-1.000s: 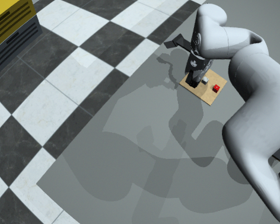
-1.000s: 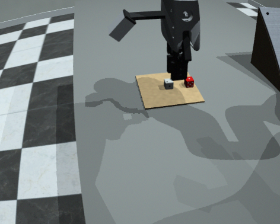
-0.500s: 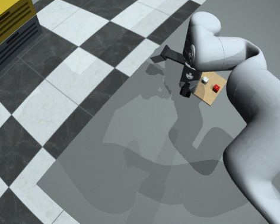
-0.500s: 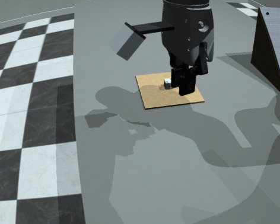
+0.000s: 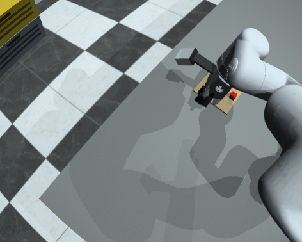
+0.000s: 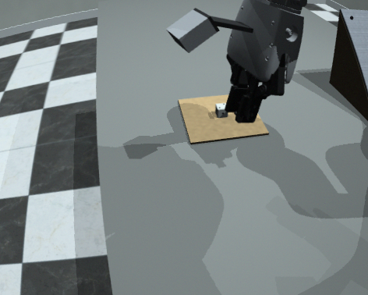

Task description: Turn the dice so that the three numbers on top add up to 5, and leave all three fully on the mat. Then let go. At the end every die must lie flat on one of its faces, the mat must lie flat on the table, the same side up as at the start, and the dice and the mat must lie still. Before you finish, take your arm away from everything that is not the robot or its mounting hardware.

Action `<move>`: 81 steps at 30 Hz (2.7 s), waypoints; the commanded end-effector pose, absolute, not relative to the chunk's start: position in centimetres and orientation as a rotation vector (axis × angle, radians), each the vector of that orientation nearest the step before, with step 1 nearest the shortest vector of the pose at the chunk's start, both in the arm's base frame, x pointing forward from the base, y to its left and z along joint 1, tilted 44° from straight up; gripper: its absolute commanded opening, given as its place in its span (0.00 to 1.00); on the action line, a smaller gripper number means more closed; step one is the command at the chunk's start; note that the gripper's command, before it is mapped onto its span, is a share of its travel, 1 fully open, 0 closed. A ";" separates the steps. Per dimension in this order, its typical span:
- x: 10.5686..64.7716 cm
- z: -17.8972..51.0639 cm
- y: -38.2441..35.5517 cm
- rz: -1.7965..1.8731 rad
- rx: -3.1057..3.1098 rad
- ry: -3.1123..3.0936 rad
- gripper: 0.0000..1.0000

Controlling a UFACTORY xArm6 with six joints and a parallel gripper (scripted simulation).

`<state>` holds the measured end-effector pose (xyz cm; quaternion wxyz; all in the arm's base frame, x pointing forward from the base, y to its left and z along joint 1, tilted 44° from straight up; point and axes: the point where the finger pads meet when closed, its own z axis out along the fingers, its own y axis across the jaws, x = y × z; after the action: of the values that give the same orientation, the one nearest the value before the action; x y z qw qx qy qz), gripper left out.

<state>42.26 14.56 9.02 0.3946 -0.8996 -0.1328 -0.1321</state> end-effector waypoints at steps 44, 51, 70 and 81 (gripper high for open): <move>41.5 8.4 14.9 -1.187 -1.940 0.053 0.15; 41.3 7.3 15.9 -1.187 -1.940 0.053 0.15; 40.6 3.6 19.4 -1.187 -1.940 0.053 0.15; 40.6 3.5 19.5 -1.187 -1.940 0.053 0.15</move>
<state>40.55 19.50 3.49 0.4202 -0.7744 0.0208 -0.4726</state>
